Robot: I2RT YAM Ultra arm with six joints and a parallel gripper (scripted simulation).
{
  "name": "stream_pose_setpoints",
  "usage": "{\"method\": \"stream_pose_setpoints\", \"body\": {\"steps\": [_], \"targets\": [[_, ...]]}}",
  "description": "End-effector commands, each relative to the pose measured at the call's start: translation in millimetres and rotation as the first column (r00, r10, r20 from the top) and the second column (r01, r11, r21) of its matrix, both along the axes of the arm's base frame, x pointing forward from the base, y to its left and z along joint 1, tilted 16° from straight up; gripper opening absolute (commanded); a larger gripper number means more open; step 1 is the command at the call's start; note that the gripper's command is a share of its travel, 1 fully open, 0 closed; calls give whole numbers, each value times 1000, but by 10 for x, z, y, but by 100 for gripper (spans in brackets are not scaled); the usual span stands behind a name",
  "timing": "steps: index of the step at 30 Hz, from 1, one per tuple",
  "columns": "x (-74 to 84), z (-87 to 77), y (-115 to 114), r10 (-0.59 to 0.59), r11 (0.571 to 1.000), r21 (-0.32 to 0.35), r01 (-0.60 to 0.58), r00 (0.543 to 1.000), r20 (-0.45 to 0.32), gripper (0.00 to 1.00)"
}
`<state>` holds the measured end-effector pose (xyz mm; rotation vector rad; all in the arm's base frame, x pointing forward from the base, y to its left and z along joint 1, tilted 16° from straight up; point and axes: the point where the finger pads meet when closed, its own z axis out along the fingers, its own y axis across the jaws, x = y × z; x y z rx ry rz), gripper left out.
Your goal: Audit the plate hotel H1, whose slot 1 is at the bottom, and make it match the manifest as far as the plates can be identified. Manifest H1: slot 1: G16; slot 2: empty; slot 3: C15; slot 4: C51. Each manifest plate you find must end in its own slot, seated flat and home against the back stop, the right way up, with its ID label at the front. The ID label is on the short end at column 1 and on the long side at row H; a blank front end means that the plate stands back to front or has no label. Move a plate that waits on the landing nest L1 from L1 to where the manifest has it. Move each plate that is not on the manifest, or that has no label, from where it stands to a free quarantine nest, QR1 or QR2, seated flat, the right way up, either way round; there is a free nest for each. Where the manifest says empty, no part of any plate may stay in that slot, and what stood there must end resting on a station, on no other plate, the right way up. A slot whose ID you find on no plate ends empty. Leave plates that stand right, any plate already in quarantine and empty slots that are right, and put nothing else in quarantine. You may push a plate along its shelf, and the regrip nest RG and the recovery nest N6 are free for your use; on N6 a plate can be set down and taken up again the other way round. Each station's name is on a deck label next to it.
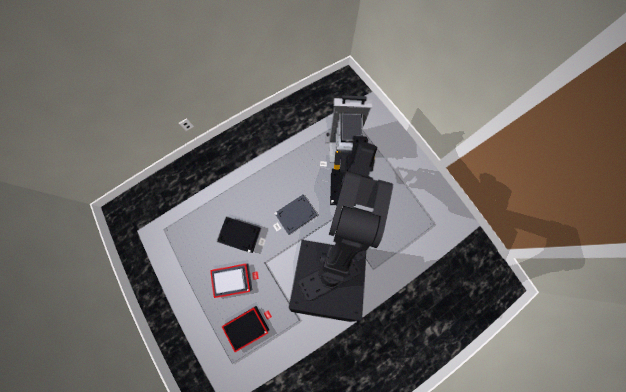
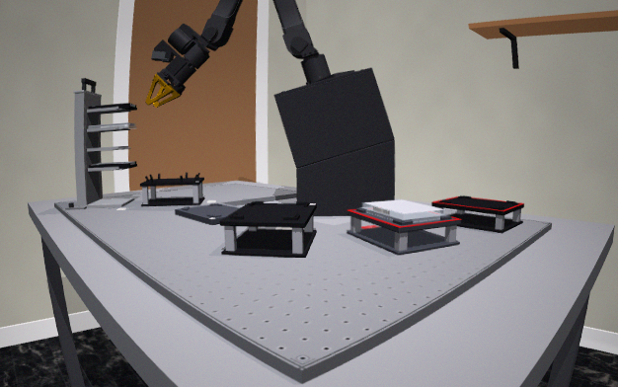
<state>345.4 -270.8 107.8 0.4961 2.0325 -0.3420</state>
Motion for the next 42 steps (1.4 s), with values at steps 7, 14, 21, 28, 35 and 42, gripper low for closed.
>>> {"method": "stream_pose_setpoints", "body": {"steps": [7,14,21,28,35,42], "targets": [[15,56,-14,0,1000,-10,1,1000,12,100],[15,56,-14,0,1000,-10,1,1000,12,100],[15,56,-14,0,1000,-10,1,1000,12,100],[2,51,-7,0,1000,-10,1,1000,12,100],[-83,21,38,0,1000,-10,1,1000,11,100],[-182,-14,91,0,1000,-10,1,1000,11,100]]}}
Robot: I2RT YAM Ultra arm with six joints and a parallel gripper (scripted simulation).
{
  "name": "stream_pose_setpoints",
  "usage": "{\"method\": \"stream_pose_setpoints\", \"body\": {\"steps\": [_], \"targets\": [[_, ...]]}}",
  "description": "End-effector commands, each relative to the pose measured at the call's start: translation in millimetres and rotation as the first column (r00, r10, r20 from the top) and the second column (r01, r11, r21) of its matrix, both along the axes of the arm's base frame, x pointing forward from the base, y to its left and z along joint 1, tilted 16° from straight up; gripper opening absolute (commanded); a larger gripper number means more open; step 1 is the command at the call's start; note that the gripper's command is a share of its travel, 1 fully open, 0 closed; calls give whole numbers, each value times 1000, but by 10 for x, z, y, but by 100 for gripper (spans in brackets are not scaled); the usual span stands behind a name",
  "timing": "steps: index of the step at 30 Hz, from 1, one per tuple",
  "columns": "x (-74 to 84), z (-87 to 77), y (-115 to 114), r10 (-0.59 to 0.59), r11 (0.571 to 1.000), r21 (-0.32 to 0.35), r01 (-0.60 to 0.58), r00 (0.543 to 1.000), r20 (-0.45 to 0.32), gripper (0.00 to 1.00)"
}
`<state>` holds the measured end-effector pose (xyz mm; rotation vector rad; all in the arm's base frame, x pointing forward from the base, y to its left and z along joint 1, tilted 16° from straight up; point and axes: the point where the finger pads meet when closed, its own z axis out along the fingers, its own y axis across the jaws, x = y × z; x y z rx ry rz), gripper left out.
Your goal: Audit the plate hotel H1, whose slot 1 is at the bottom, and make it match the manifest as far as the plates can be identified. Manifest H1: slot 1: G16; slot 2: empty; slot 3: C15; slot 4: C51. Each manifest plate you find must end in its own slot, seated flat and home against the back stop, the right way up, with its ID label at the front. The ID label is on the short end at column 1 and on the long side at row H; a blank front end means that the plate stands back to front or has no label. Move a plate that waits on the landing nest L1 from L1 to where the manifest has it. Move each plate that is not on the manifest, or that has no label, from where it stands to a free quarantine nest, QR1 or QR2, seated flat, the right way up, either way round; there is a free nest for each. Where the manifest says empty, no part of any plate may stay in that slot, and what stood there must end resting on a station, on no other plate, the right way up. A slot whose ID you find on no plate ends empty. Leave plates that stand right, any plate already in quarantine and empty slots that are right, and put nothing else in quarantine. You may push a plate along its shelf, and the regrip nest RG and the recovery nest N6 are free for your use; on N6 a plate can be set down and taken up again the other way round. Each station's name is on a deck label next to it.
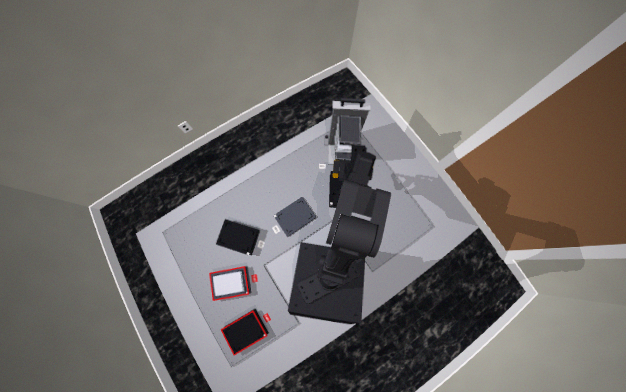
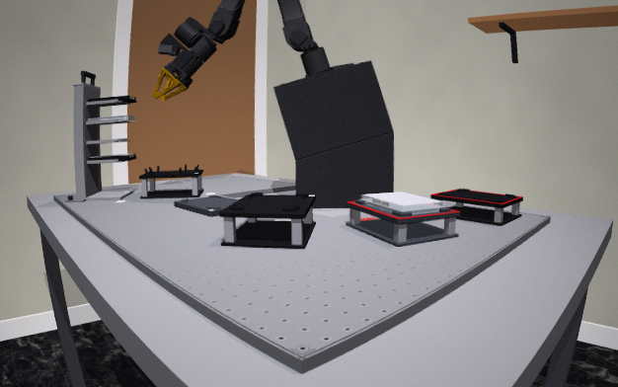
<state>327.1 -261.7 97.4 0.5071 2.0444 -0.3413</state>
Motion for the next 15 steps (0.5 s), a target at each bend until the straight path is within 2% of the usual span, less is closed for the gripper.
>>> {"method": "stream_pose_setpoints", "body": {"steps": [1,4,15], "targets": [[-13,85,7,6,1000,-18,-6,1000,22,100],[-27,80,15,6,1000,-18,-6,1000,22,100],[5,-99,-10,6,1000,-18,-6,1000,22,100]]}}
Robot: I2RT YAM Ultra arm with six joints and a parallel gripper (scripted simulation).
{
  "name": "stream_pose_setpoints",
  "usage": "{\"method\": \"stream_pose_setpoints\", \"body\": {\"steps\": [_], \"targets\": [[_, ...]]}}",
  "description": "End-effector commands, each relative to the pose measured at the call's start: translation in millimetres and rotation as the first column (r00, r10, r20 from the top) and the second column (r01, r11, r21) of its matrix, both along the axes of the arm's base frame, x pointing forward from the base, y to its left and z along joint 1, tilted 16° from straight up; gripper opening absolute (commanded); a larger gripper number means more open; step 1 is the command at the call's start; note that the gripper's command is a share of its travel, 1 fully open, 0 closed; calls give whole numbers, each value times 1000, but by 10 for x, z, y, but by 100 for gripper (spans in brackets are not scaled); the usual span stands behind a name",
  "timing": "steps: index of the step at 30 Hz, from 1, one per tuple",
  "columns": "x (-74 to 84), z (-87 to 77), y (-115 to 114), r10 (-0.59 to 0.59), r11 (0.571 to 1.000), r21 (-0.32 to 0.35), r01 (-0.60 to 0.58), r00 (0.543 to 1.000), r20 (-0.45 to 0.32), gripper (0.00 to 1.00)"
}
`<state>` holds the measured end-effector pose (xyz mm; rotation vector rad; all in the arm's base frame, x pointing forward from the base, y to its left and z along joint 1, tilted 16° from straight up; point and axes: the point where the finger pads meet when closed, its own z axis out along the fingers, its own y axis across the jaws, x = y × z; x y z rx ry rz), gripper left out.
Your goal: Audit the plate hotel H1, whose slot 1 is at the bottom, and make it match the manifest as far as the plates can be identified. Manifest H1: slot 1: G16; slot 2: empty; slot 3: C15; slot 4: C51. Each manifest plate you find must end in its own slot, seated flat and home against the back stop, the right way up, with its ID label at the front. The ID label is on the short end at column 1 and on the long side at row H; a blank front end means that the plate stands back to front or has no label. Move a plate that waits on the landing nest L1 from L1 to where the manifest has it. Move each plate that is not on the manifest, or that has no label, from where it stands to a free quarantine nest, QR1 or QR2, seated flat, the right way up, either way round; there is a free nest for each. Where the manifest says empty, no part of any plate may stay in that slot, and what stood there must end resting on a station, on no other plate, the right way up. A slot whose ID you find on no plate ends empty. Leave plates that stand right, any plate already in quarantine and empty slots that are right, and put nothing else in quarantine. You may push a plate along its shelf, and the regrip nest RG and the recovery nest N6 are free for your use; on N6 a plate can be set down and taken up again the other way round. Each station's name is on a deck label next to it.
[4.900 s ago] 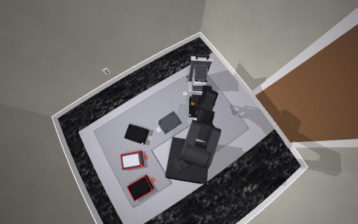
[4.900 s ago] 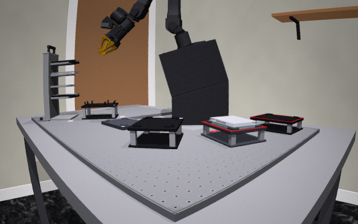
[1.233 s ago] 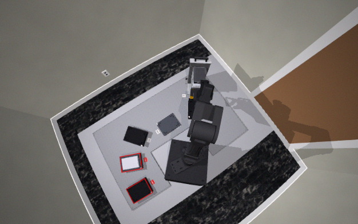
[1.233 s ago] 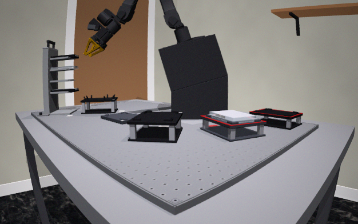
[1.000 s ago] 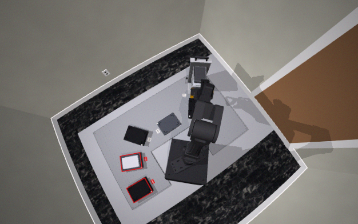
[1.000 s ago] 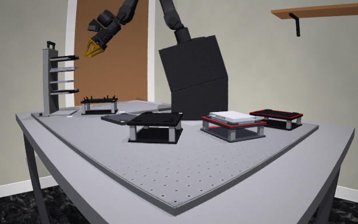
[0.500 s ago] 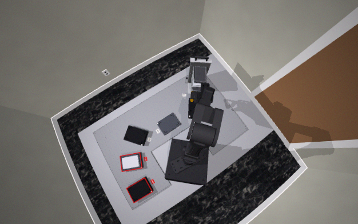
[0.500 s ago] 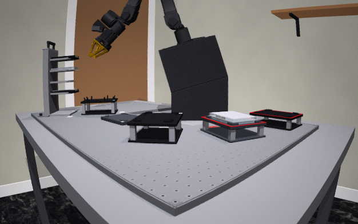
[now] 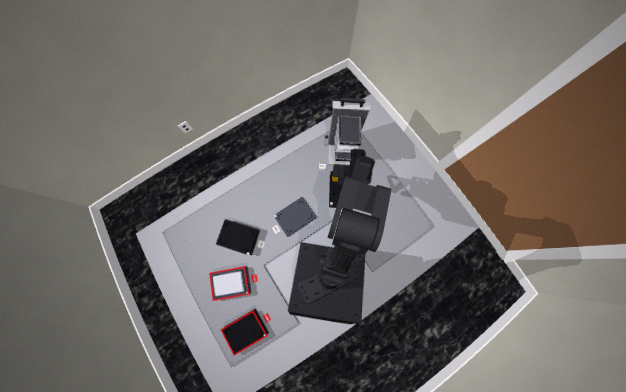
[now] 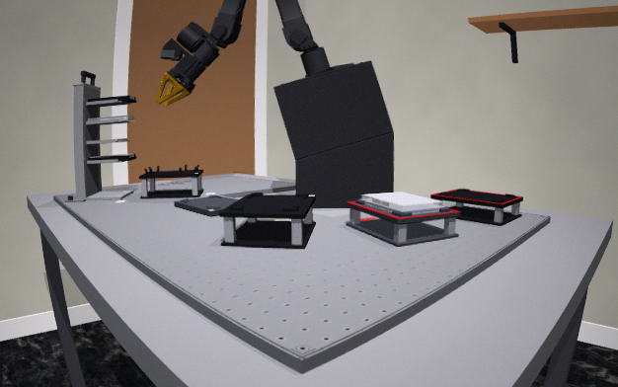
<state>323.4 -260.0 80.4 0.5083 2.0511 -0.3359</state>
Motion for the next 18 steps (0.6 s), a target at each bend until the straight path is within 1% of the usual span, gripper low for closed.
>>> {"method": "stream_pose_setpoints", "body": {"steps": [1,4,6,18], "targets": [[45,55,-30,4,1000,-24,-4,1000,27,100],[54,6,-37,4,1000,-24,-4,1000,27,100],[54,6,-37,4,1000,-24,-4,1000,27,100],[89,-190,-64,4,1000,-23,-4,1000,27,100]]}}
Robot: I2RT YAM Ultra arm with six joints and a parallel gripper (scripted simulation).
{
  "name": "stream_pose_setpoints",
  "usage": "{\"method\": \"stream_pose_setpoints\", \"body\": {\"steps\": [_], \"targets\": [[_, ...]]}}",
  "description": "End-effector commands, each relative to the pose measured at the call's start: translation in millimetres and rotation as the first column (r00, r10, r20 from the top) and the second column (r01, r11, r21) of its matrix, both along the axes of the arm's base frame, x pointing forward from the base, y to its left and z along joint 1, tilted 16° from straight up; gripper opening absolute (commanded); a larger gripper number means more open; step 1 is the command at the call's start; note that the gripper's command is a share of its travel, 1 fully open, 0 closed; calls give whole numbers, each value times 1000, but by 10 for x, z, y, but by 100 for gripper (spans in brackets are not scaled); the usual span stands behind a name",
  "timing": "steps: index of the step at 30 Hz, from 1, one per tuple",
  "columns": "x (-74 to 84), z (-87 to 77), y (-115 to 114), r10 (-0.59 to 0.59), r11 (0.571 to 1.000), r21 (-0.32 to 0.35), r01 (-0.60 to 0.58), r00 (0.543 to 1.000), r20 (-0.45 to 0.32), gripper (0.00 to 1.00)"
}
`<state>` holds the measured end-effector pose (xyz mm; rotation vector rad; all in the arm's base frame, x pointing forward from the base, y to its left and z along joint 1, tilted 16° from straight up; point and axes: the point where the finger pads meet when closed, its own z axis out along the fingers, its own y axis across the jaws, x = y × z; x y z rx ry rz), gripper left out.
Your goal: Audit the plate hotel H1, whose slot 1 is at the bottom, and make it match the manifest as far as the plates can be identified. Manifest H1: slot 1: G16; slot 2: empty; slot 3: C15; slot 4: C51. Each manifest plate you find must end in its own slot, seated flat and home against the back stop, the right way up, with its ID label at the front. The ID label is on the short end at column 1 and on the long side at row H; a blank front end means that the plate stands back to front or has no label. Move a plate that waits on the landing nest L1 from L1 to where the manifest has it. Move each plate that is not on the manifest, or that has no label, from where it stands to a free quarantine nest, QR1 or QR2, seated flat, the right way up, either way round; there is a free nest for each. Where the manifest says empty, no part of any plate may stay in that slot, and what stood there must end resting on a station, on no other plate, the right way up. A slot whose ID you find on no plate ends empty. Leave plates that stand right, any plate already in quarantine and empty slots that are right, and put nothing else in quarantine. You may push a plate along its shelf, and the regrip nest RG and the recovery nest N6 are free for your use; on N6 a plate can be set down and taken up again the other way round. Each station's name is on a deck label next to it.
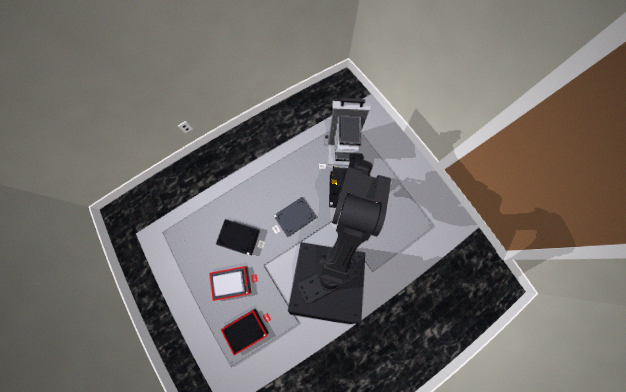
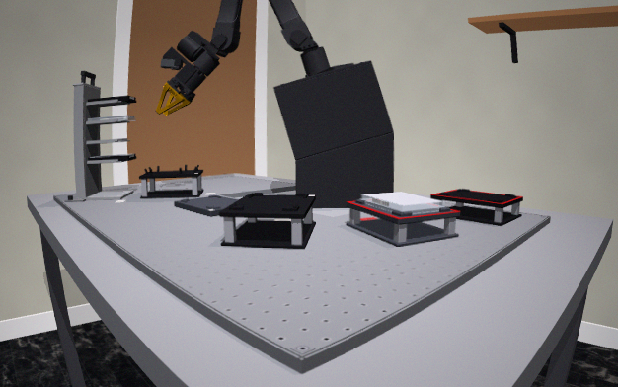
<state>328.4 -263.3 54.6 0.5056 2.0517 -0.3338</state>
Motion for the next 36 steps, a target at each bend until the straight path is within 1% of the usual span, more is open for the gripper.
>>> {"method": "stream_pose_setpoints", "body": {"steps": [1,5,20,24,36], "targets": [[42,51,-34,2,1000,-24,-1,1000,27,100],[59,37,-44,2,1000,-24,-1,1000,27,100],[278,70,-162,2,1000,-24,-1,1000,28,100],[307,74,-178,2,1000,-24,-1,1000,28,100],[308,74,-179,2,1000,-24,-1,1000,28,100]]}}
